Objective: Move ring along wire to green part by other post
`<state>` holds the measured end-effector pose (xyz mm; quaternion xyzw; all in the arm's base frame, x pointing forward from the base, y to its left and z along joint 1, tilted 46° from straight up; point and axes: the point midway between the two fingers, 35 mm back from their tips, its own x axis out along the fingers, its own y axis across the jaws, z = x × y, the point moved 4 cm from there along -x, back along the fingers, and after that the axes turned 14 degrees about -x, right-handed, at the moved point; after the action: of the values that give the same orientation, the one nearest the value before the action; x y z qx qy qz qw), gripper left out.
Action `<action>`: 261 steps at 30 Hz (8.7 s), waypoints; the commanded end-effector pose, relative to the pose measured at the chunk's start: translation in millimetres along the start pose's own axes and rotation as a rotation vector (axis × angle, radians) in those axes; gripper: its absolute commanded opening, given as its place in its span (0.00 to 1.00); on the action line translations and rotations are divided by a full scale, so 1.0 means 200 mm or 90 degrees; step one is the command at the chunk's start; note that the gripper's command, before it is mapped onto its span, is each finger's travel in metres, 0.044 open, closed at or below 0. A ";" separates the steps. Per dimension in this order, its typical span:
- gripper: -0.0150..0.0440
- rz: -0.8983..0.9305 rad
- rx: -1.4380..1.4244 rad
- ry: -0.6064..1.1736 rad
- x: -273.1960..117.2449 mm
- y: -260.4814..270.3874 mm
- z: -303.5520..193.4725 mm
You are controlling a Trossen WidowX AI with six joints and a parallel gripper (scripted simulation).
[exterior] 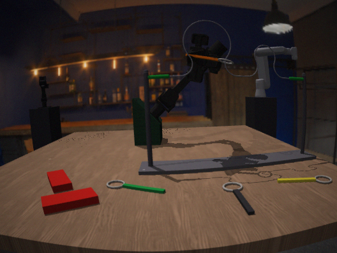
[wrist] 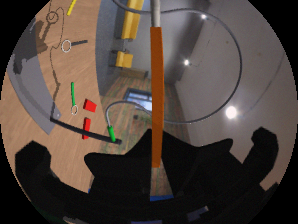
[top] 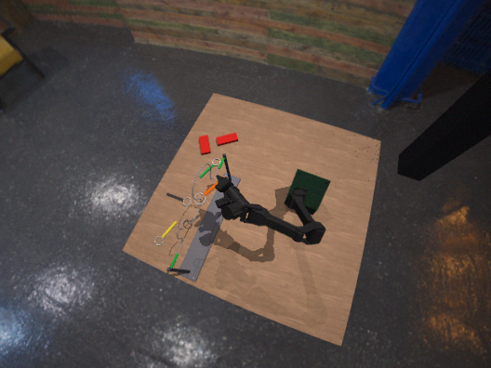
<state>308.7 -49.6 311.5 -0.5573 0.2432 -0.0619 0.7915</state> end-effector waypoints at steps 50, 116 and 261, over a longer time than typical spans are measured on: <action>0.00 0.017 0.039 -0.004 -0.05 -0.23 -0.02; 0.00 0.248 0.495 -0.120 -0.03 -0.19 -0.02; 0.00 0.743 1.503 -0.380 -0.06 -0.16 0.05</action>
<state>308.0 -48.3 348.2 0.6295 0.0687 0.2322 0.7383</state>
